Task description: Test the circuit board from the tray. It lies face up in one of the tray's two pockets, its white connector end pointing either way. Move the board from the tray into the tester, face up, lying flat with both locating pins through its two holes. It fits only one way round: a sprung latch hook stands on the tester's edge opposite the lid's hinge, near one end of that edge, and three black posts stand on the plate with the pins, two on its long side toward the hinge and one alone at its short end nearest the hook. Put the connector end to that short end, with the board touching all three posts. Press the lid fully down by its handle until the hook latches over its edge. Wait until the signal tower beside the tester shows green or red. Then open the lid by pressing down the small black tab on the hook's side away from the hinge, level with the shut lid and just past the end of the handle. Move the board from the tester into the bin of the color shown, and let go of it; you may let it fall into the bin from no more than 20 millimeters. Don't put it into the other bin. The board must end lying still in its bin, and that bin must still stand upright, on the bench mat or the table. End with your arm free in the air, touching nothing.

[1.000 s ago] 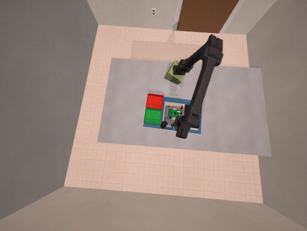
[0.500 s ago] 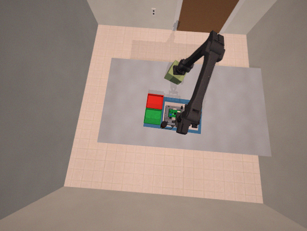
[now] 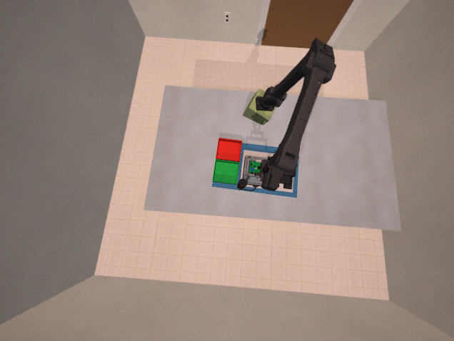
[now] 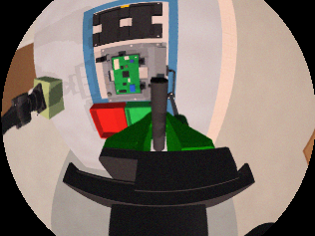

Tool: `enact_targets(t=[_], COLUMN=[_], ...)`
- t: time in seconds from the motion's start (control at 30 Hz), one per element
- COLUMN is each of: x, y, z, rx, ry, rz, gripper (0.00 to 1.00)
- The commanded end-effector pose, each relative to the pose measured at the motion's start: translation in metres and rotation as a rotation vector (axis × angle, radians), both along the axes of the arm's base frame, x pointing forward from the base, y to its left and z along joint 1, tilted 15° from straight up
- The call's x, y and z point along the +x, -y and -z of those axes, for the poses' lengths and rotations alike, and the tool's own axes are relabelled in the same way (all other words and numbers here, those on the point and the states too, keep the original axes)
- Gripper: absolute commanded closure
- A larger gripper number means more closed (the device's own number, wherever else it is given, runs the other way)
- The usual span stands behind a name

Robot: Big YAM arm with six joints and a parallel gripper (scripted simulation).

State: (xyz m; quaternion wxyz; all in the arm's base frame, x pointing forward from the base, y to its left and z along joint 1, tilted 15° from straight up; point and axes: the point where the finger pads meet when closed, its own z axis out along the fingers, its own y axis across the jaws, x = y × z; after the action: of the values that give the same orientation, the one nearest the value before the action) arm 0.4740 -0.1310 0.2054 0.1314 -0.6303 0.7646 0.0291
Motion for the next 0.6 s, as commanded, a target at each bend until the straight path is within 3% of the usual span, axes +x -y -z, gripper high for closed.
enact_targets(t=[0.0,0.57], x=[-0.023,-0.059], y=[-0.002,-0.017], z=[-0.006,0.013], rx=[0.002,0.003], ry=[-0.005,-0.005], rz=[-0.004,-0.014], gripper=[1.00,1.00])
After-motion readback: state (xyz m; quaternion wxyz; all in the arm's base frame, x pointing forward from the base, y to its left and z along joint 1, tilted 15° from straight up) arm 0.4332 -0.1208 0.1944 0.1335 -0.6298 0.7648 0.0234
